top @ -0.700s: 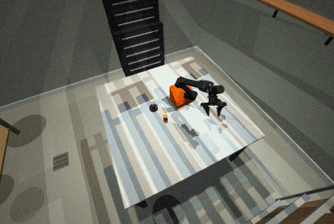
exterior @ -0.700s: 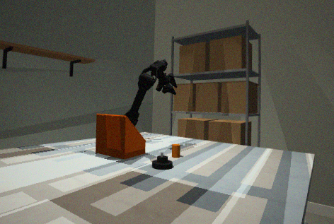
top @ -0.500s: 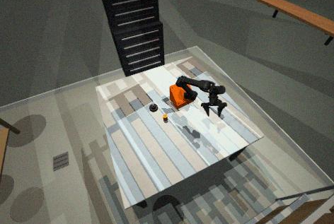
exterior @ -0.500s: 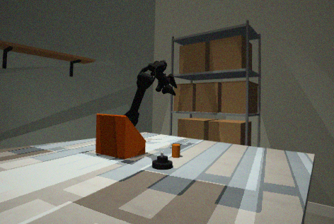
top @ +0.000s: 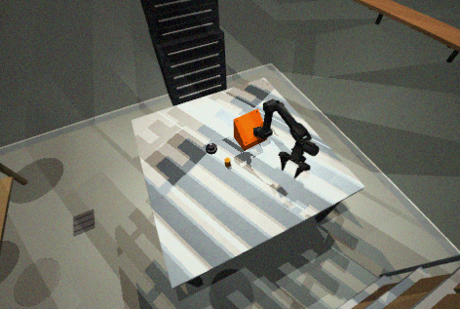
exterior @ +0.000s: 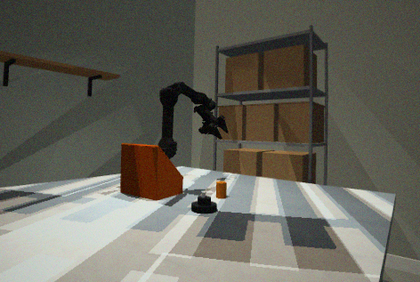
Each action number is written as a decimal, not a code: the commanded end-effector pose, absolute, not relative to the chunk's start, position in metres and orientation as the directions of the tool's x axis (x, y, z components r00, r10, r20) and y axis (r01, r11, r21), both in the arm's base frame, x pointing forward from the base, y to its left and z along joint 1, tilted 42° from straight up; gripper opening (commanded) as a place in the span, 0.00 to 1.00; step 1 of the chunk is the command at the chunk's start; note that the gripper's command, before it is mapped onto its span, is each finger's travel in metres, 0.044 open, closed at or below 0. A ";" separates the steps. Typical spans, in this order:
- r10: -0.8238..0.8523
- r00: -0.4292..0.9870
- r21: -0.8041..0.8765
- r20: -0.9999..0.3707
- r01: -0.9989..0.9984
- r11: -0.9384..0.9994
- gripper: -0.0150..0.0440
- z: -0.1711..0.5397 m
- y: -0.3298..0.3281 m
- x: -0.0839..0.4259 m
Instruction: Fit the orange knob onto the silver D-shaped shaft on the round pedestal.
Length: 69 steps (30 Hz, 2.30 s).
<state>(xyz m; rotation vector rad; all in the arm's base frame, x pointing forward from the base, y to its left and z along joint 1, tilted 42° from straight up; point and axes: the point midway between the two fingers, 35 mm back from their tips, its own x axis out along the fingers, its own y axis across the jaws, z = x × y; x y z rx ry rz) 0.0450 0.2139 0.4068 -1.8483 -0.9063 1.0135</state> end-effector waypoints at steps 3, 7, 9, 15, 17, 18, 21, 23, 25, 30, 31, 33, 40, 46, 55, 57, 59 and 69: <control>0.726 0.472 -0.831 -0.500 -0.028 -0.555 1.00 0.353 0.244 0.082; 0.612 0.467 -0.757 -0.638 -0.237 -0.608 1.00 0.313 0.252 0.117; 0.554 0.449 -0.709 -0.701 -0.352 -0.612 1.00 0.292 0.252 0.135; 0.400 0.328 -0.504 -0.856 -0.698 -0.508 1.00 0.232 0.233 0.187; 0.365 0.268 -0.418 -0.892 -0.799 -0.434 1.00 0.213 0.222 0.203; 0.352 0.236 -0.371 -0.906 -0.843 -0.389 1.00 0.204 0.216 0.210; 0.334 0.136 -0.221 -0.933 -0.947 -0.233 1.00 0.179 0.195 0.229; 0.341 0.069 -0.114 -0.937 -0.987 -0.114 1.00 0.163 0.180 0.241; 0.363 0.006 -0.002 -0.932 -1.000 0.012 1.00 0.149 0.164 0.251; 0.475 -0.108 0.284 -0.873 -0.905 0.317 1.00 0.120 0.121 0.270; 0.506 -0.120 0.340 -0.854 -0.864 0.371 1.00 0.115 0.113 0.273; 0.572 -0.131 0.450 -0.810 -0.763 0.464 1.00 0.106 0.096 0.280; 0.654 -0.119 0.574 -0.747 -0.611 0.544 1.00 0.097 0.074 0.288; 0.654 -0.119 0.574 -0.747 -0.612 0.544 1.00 0.097 0.074 0.289; 0.655 -0.119 0.575 -0.746 -0.612 0.544 1.00 0.071 0.097 0.285; 0.655 -0.119 0.575 -0.746 -0.612 0.543 1.00 0.068 0.100 0.284; 0.656 -0.119 0.575 -0.746 -0.612 0.543 1.00 0.061 0.106 0.284; 0.655 -0.118 0.575 -0.746 -0.612 0.544 1.00 0.053 0.113 0.284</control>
